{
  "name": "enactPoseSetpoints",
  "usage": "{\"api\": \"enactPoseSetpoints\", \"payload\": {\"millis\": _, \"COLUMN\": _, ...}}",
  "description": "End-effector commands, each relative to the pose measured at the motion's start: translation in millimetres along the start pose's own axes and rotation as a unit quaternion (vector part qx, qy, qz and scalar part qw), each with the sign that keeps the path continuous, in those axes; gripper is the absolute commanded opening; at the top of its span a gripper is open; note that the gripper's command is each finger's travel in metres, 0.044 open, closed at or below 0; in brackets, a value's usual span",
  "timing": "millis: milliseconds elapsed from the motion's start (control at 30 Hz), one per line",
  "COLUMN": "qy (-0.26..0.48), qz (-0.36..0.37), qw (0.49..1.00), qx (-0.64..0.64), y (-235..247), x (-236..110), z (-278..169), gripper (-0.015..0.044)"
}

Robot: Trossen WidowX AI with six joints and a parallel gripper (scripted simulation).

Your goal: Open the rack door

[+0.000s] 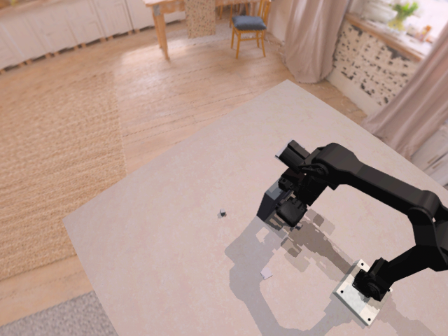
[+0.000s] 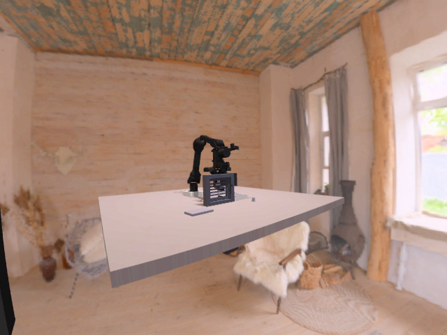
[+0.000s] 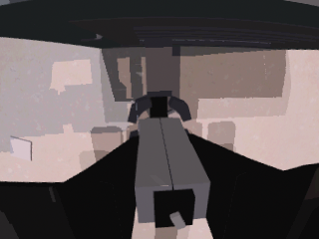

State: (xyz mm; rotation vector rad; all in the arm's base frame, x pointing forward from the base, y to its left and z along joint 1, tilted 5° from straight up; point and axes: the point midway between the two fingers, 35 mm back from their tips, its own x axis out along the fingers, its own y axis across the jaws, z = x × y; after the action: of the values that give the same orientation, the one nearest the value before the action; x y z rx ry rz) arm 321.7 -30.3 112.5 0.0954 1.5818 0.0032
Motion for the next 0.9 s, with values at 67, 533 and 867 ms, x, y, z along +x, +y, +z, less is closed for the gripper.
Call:
{"api": "enactPoseSetpoints", "payload": {"millis": 67, "qy": 0.003, "qz": 0.000, "qw": 1.000, "qx": 0.002, "y": 0.0, "x": 1.9, "z": -1.3, "gripper": 0.0043}}
{"api": "enactPoseSetpoints", "payload": {"millis": 533, "qy": 0.002, "qz": 0.000, "qw": 0.988, "qx": -0.157, "y": 0.0, "x": 1.9, "z": -1.2, "gripper": 0.0022}}
{"api": "enactPoseSetpoints", "payload": {"millis": 867, "qy": 0.002, "qz": 0.001, "qw": 0.920, "qx": -0.393, "y": 0.0, "x": 1.9, "z": -1.2, "gripper": 0.0022}}
